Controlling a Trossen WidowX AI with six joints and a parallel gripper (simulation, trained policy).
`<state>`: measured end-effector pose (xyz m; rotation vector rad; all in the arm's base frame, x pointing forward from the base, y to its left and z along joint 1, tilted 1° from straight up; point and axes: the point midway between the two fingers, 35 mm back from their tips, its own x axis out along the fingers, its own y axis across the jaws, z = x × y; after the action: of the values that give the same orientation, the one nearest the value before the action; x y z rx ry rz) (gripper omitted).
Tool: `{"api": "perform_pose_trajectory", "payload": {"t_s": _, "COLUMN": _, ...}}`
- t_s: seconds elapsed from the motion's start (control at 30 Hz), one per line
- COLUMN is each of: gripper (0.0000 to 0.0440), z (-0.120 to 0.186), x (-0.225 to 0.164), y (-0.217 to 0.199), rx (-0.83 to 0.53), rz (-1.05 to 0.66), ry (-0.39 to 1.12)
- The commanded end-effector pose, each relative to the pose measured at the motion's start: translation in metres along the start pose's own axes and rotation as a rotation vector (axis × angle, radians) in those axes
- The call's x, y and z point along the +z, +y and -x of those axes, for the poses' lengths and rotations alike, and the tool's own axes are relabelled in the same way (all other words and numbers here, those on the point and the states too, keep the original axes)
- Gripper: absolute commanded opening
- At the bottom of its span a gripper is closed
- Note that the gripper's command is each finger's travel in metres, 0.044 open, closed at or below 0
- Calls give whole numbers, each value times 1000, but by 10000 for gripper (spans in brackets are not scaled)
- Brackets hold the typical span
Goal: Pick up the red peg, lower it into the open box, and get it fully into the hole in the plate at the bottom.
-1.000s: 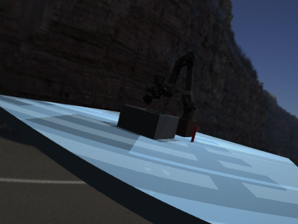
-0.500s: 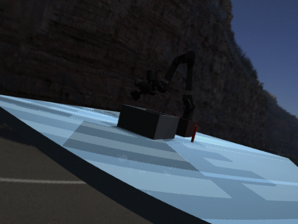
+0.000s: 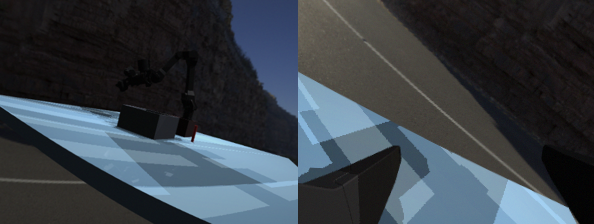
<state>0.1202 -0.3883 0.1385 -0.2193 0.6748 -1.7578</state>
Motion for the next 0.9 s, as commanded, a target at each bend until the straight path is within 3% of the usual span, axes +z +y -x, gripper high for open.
{"api": "perform_pose_trajectory", "payload": {"t_s": 0.0, "gripper": 440, "z": 18, "x": 24, "y": 28, "rx": 99, "rz": -22, "ry": -36}}
{"api": "perform_pose_trajectory", "payload": {"t_s": 0.43, "gripper": 440, "z": 121, "x": 83, "y": 121, "rx": 474, "rz": -28, "ry": -70}}
{"api": "perform_pose_trajectory", "payload": {"t_s": 0.87, "gripper": 440, "z": 256, "x": 78, "y": 165, "rx": 808, "rz": 67, "ry": 42}}
